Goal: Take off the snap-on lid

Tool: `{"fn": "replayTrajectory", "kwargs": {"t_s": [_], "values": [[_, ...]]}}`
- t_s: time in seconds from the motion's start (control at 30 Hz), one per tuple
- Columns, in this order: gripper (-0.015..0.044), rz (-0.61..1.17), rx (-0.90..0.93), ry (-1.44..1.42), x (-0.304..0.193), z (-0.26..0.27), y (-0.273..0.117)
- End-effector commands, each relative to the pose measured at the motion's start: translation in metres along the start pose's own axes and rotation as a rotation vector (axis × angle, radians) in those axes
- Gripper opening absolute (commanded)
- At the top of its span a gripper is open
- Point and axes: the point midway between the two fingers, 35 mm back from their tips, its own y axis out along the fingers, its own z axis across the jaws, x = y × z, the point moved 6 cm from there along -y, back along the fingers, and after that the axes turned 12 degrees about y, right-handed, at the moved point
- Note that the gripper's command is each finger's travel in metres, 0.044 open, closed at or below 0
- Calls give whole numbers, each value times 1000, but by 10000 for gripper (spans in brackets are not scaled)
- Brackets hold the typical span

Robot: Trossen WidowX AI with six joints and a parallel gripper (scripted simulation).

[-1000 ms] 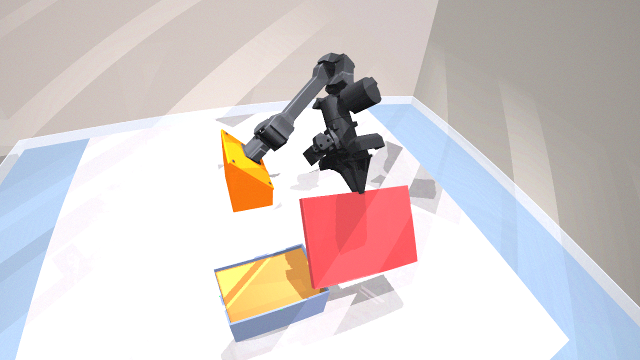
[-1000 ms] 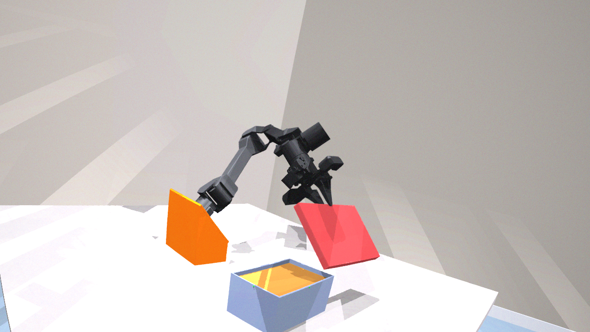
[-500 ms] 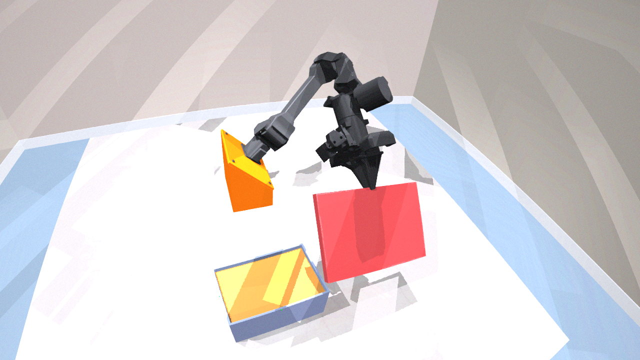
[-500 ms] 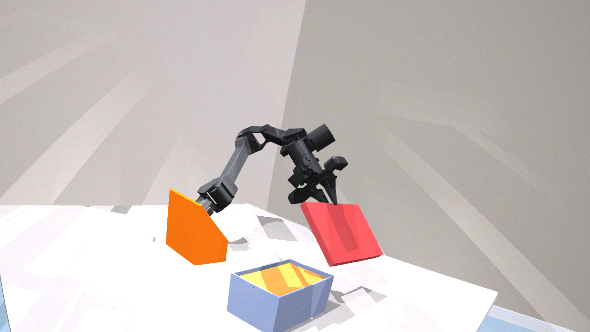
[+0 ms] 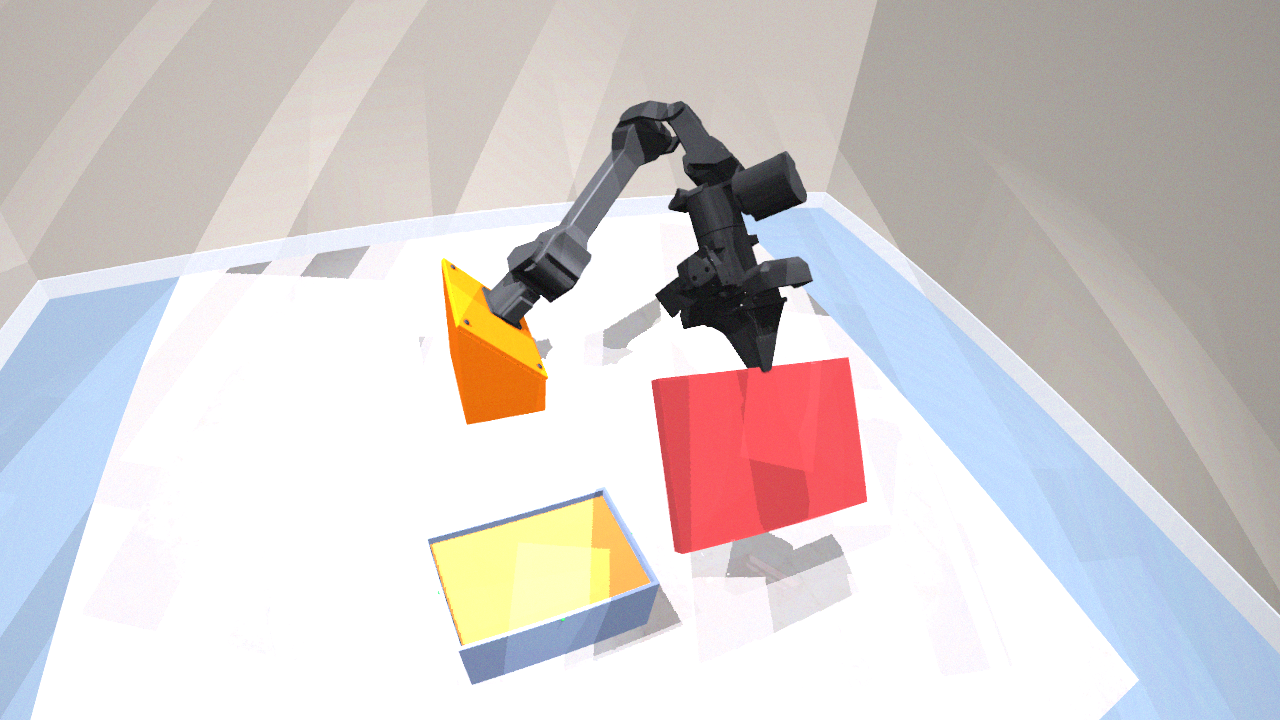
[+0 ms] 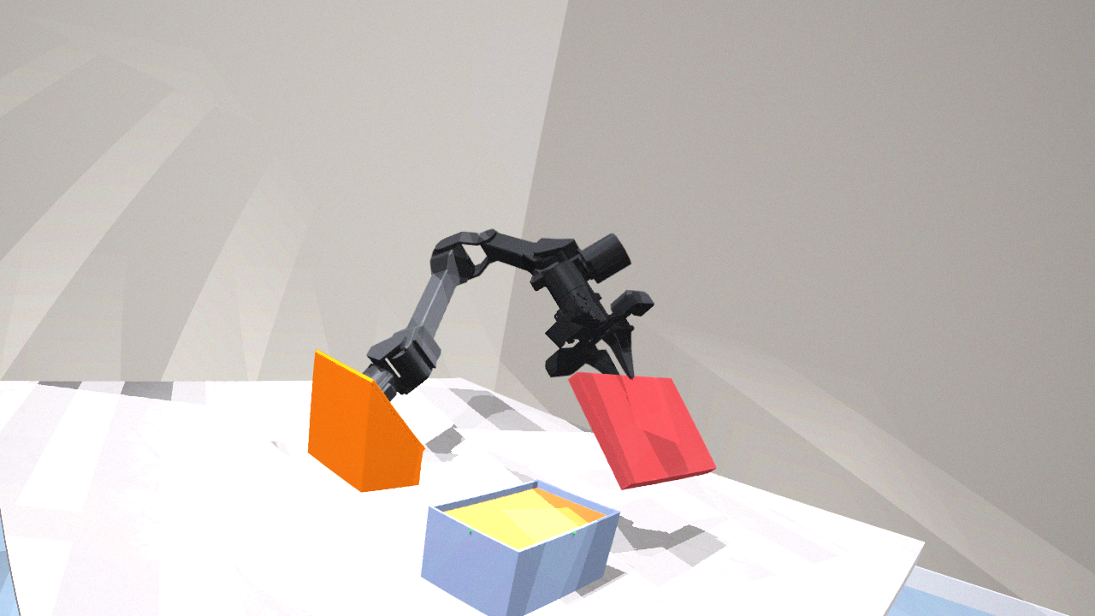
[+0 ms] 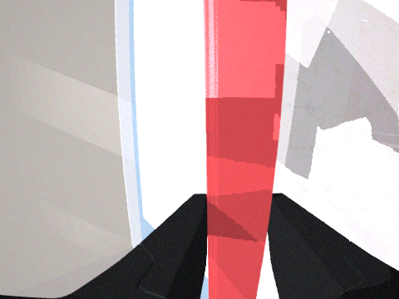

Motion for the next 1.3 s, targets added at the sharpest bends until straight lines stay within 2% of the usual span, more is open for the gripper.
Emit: {"fn": "replayTrajectory", "kwargs": {"t_s": [0.0,1.27], "values": [[0,1,18,-3,-10,1,-3],[0,6,20,-2,-83,-19,-10]]}}
